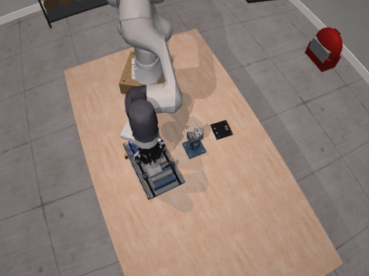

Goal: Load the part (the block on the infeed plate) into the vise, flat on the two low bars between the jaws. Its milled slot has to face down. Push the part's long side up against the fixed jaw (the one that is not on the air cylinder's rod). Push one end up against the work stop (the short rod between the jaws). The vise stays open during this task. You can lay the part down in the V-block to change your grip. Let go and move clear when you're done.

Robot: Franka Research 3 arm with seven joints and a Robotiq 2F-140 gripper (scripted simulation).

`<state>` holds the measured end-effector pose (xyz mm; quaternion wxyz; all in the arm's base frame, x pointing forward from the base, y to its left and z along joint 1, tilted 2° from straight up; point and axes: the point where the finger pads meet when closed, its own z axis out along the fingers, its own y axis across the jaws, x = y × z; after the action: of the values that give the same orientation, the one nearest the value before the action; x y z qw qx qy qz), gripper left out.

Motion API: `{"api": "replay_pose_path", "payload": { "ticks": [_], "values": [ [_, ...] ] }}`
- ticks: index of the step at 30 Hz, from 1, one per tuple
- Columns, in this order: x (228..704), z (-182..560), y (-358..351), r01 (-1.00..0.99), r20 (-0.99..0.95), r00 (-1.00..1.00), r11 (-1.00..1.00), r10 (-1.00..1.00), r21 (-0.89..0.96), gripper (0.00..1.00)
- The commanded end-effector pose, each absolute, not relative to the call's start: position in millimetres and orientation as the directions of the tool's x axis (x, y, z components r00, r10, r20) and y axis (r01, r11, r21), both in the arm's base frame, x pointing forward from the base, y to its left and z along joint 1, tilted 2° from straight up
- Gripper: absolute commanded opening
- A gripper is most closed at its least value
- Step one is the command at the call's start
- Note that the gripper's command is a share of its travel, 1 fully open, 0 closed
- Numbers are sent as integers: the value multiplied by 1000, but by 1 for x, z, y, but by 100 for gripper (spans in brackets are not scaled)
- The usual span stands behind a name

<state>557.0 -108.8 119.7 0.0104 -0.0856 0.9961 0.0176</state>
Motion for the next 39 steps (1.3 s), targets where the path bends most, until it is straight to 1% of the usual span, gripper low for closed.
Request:
{"api": "replay_pose_path", "payload": {
  "ticks": [1, 15, 22, 39],
  "values": [
    [558, 121, -108, -174, -25, -985, 984, -173, 35, 0],
    [558, 121, -109, -174, -25, -985, 984, -173, 35, 0],
    [564, 120, -151, -175, -25, -984, 984, -174, 35, 0],
    [564, 120, -152, -175, -25, -984, 984, -174, 35, 0]
  ]
}}
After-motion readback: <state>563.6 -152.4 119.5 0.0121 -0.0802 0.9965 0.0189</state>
